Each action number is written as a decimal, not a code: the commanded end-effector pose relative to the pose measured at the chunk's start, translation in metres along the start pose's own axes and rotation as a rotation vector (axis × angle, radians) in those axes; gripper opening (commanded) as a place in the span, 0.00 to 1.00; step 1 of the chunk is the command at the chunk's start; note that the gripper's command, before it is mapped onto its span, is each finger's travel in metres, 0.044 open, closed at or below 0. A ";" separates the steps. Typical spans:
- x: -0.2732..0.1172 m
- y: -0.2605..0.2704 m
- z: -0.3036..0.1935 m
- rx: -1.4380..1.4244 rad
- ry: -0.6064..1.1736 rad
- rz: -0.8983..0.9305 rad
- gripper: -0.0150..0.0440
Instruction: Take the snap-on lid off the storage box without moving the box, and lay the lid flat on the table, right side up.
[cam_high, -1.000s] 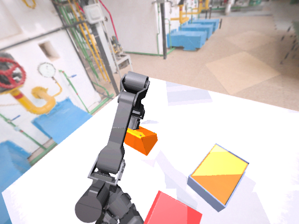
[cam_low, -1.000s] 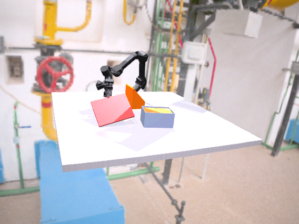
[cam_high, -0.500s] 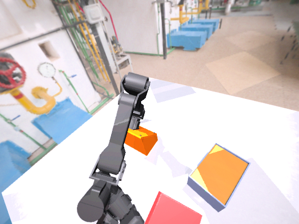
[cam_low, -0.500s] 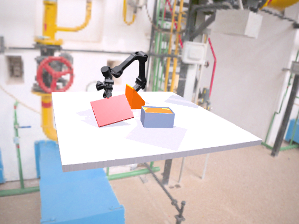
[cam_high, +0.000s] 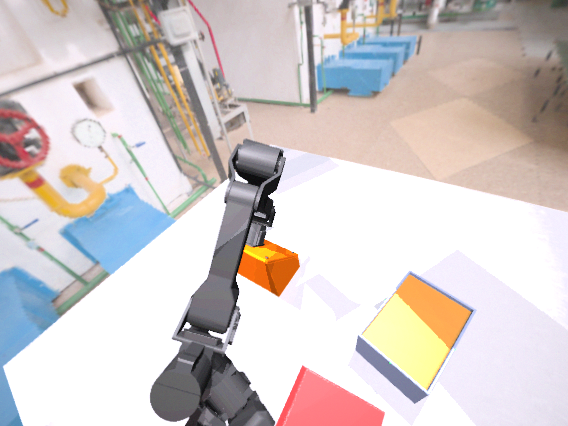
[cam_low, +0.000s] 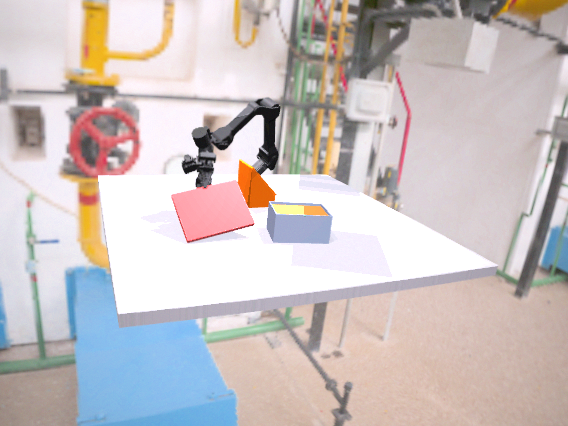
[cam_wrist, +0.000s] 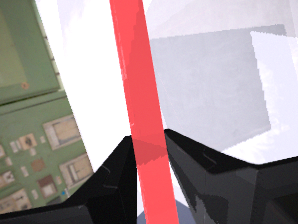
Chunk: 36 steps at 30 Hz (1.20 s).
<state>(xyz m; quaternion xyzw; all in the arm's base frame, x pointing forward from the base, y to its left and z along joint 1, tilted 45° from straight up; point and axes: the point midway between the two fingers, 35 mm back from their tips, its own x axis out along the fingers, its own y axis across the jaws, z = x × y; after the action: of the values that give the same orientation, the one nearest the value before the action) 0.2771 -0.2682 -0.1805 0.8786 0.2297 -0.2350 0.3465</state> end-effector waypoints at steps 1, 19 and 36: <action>0.009 -0.017 -0.003 0.028 0.010 -0.031 0.25; 0.018 -0.028 -0.004 0.028 0.011 -0.031 0.25; 0.027 -0.039 -0.005 0.028 0.011 -0.031 0.25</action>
<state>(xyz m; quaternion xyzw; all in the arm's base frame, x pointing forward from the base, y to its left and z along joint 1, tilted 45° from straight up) 0.2787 -0.2518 -0.1989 0.8790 0.2261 -0.2321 0.3499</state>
